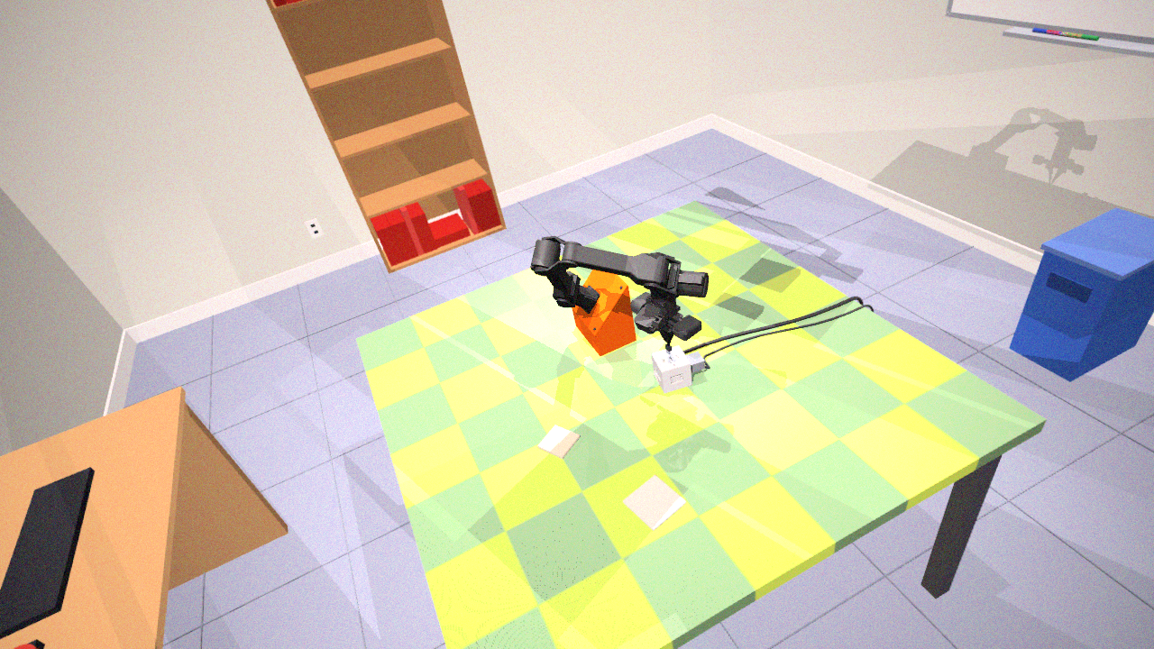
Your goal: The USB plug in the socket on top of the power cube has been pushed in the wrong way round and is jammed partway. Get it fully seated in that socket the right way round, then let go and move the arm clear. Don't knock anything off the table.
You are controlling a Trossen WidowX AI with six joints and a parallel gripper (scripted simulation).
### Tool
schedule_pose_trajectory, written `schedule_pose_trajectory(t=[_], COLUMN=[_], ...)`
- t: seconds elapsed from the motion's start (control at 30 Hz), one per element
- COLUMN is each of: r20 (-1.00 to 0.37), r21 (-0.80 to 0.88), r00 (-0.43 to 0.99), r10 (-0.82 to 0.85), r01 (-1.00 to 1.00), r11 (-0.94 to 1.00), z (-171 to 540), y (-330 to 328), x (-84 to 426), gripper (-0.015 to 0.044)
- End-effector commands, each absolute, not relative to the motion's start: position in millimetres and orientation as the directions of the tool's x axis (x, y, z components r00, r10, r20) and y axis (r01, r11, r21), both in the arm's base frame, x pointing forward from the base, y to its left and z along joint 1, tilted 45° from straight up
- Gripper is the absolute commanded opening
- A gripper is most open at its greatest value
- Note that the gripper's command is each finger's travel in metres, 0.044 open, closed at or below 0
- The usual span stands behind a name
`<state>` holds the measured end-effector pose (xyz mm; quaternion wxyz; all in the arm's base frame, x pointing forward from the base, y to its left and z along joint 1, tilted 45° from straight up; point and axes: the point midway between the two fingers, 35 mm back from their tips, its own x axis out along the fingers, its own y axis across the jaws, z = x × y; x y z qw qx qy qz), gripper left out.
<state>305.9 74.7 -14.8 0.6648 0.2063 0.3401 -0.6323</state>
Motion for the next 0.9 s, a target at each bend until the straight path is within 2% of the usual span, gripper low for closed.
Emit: schedule_pose_trajectory(t=[0.0,0.37,0.87], r20=[-0.713,-0.713,-0.714], r21=[-0.079,0.111,0.111], r00=[-0.032,-0.032,-0.031], r10=[-0.701,-0.701,-0.700], r01=[0.996,0.981,0.981], r11=[0.034,-0.158,-0.156], z=[-14.8,-14.8,-14.8], y=[74.6,74.6,74.4], x=[305.5,305.5,305.8], gripper=[0.0000,0.0000,0.0000])
